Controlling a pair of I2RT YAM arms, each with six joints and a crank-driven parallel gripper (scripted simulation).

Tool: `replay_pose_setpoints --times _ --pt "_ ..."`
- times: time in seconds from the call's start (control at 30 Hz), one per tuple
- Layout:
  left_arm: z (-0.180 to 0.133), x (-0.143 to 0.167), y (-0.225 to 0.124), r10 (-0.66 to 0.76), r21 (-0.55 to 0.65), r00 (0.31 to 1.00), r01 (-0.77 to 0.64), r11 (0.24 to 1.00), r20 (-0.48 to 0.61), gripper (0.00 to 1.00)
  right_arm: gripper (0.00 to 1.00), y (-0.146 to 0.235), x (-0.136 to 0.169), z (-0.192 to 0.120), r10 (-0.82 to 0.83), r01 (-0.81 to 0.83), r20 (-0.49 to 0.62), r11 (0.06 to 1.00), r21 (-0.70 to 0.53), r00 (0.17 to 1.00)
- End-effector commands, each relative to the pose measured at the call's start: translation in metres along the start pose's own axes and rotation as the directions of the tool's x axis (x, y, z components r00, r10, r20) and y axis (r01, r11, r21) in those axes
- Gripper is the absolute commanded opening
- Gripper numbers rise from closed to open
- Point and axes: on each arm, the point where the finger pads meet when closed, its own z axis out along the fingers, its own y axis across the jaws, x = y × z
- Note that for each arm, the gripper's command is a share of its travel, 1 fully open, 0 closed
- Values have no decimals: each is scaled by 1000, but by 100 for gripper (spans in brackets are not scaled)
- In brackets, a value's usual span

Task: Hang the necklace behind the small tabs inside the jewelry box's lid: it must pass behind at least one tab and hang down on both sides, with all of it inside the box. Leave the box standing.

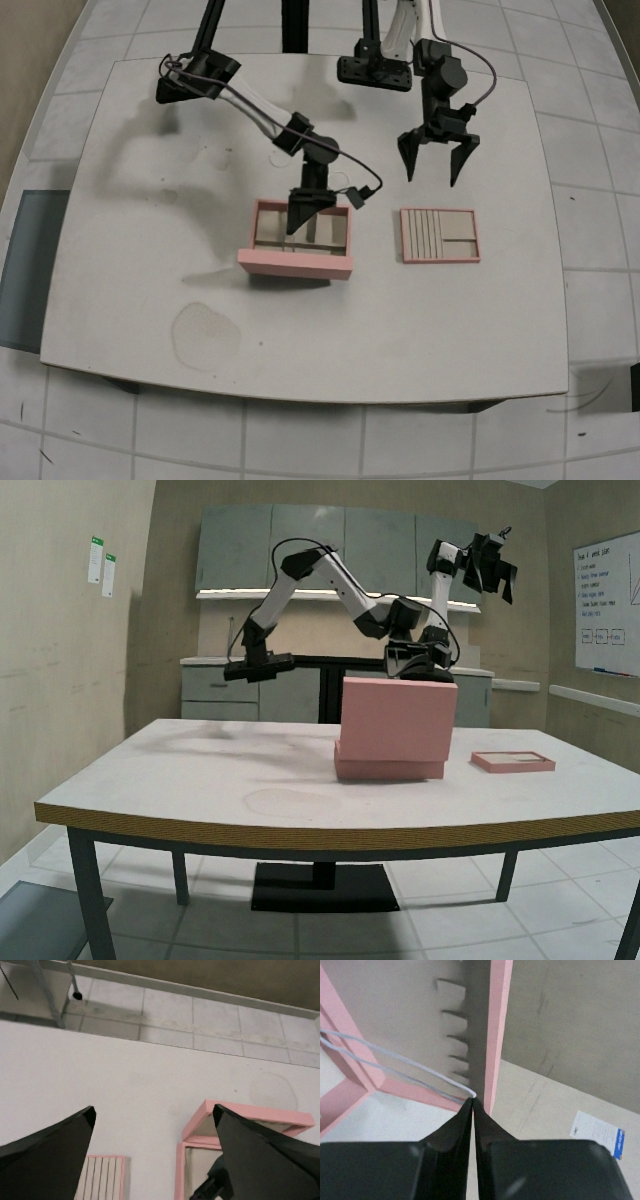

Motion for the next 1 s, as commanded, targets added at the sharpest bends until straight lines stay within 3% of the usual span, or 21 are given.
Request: replay_pose_setpoints --times 0.0,0.07,0.13,0.2,0.63,0.7,0.77,0.97 --pt "-4 -20 -5 9 19 998 -10 1000 66 100 0 -13 -7 8 52 -52 14 998 33 999" --pt "-4 -20 -5 9 19 998 -10 1000 66 100 0 -13 -7 8 52 -52 14 998 33 999" --pt "-4 -20 -5 9 19 998 -10 1000 66 100 0 -37 -3 6 96 -97 19 994 59 995" --pt "-4 -20 -5 9 19 998 -10 1000 66 100 0 -9 -6 13 43 -43 11 999 28 999" --pt "-4 -20 -5 9 19 998 -10 1000 66 100 0 -9 -6 21 52 -52 13 998 34 999" --pt "-4 -20 -5 9 19 998 -10 1000 66 100 0 -27 -3 19 79 -79 16 996 51 997" --pt "-4 -20 -5 9 19 998 -10 1000 66 100 0 -5 -6 25 47 -47 11 998 31 999" --pt "-4 -20 -5 9 19 998 -10 1000 66 100 0 -10 -6 29 58 -59 14 997 40 998"
